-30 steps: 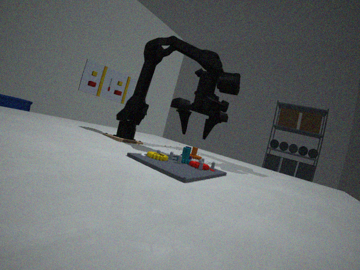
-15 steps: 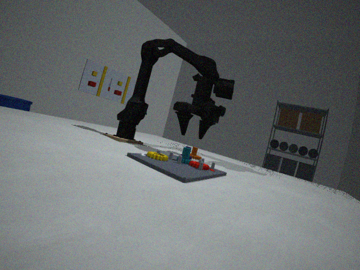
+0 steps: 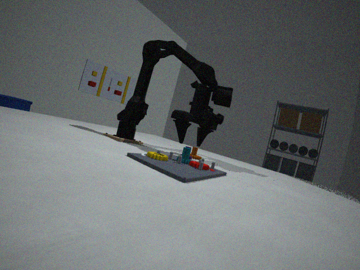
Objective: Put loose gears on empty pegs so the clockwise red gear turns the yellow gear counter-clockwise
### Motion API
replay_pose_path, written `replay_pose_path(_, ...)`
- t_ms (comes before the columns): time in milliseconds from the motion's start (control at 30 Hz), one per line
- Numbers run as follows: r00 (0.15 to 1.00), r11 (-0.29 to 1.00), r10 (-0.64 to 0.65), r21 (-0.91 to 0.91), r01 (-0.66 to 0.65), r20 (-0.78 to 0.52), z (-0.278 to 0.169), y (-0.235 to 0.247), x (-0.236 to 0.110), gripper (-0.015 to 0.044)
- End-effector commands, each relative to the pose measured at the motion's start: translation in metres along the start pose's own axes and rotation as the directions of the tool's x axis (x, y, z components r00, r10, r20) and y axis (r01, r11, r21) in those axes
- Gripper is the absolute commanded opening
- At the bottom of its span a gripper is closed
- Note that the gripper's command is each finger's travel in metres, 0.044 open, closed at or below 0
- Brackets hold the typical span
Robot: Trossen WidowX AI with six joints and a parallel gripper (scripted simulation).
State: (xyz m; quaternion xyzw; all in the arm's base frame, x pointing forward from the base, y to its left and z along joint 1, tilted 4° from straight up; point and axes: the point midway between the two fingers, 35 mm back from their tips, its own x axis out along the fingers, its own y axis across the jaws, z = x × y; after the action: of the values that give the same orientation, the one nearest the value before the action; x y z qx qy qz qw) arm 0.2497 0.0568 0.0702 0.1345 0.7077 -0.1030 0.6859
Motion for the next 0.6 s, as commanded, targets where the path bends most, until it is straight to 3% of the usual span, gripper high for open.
replay_pose_path(0, 1.0, 1.0, 0.001, -0.003, -0.001, -0.006, -0.002, 0.0, 0.008, 0.044)
replay_pose_path(433, 1.0, 1.0, 0.001, -0.003, -0.001, -0.007, -0.003, -0.001, 0.02, 0.044)
replay_pose_path(567, 1.0, 1.0, 0.001, -0.003, -0.001, -0.007, -0.003, -0.001, 0.02, 0.0335)
